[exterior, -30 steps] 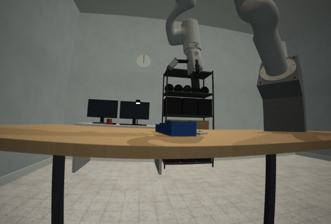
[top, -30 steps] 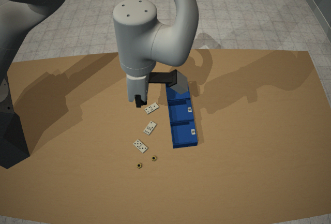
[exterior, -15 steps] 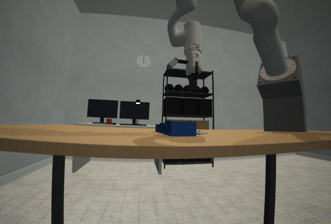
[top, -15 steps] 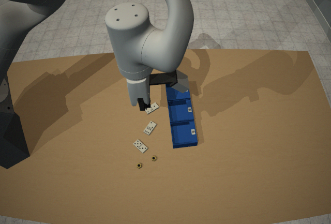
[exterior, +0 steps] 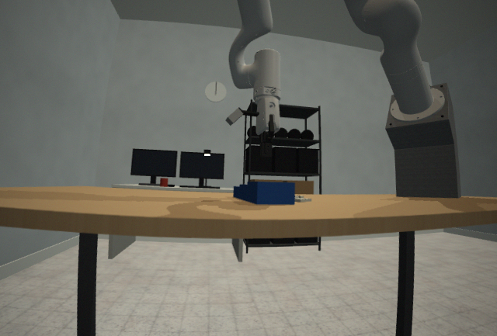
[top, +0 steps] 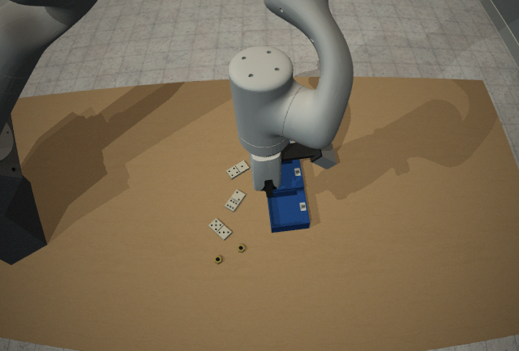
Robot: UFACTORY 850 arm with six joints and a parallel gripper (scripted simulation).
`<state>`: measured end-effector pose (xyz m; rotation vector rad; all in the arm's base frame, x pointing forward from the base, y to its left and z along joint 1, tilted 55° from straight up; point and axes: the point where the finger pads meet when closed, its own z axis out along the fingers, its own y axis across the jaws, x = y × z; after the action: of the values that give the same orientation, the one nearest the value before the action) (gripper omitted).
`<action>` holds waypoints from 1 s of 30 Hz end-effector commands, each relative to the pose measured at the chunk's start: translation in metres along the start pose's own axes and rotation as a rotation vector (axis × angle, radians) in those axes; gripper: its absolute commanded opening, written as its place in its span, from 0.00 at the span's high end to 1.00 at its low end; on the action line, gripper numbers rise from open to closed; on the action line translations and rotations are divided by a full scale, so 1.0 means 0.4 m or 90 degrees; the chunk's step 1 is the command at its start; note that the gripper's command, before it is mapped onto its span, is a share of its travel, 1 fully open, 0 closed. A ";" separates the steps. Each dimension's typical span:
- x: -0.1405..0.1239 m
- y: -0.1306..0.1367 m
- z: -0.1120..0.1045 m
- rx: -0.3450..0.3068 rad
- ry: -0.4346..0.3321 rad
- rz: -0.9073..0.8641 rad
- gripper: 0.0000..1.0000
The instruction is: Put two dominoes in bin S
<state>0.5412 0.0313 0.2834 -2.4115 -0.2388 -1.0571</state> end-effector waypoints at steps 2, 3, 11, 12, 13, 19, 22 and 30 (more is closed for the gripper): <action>0.080 0.021 0.084 0.000 0.000 0.000 0.93; 0.094 0.024 0.099 0.000 0.000 0.000 0.93; 0.110 0.028 0.115 0.000 0.000 0.000 0.93; 0.110 0.028 0.115 0.000 0.000 0.000 0.93; 0.110 0.028 0.121 0.000 0.000 0.000 0.93; 0.110 0.028 0.161 0.000 0.000 0.000 0.93; 0.110 0.028 0.181 0.000 0.000 0.000 0.93; 0.110 0.028 0.221 0.000 0.000 0.000 0.93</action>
<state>0.6276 0.0619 0.2632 -2.4119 -0.2394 -1.0564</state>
